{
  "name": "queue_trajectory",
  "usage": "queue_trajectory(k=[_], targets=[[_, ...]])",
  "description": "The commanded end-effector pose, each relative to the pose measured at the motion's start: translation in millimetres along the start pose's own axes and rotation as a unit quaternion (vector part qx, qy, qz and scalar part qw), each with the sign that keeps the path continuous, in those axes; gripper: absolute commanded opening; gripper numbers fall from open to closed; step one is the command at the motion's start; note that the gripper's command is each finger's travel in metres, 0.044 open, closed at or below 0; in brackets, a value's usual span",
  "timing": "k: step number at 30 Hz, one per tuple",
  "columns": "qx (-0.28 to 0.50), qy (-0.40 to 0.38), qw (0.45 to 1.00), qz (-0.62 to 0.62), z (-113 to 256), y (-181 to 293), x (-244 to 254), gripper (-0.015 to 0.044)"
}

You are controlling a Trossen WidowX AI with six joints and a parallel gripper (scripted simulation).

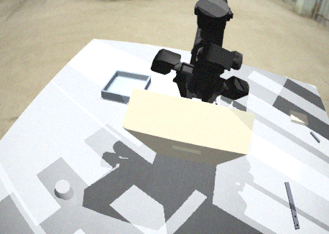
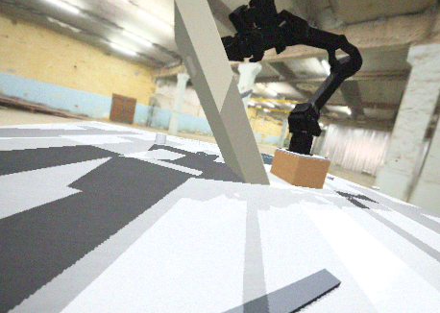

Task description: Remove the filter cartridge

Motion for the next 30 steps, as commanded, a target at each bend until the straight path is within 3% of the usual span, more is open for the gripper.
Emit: queue_trajectory(k=[1,17,30], targets=[[0.001,-0.002,1.0,0.0,-2.9,1.3,0.7,0.0111],[0.001,-0.002,1.0,0.0,-7.8,1.2,0.7,0.0111],[0.0,0.0,1.0,0.003,-4.3,0.3,0.1,0.0]])
Point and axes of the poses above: the point midway between the two fingers, 35 mm back from their tips, its own z axis back along the fingers, its own x axis across the jaws, y = z × x, the point moved 5 cm from there along z, back along the fingers, and after that the axes turned 7 degrees about -z, right-handed, at the moved point
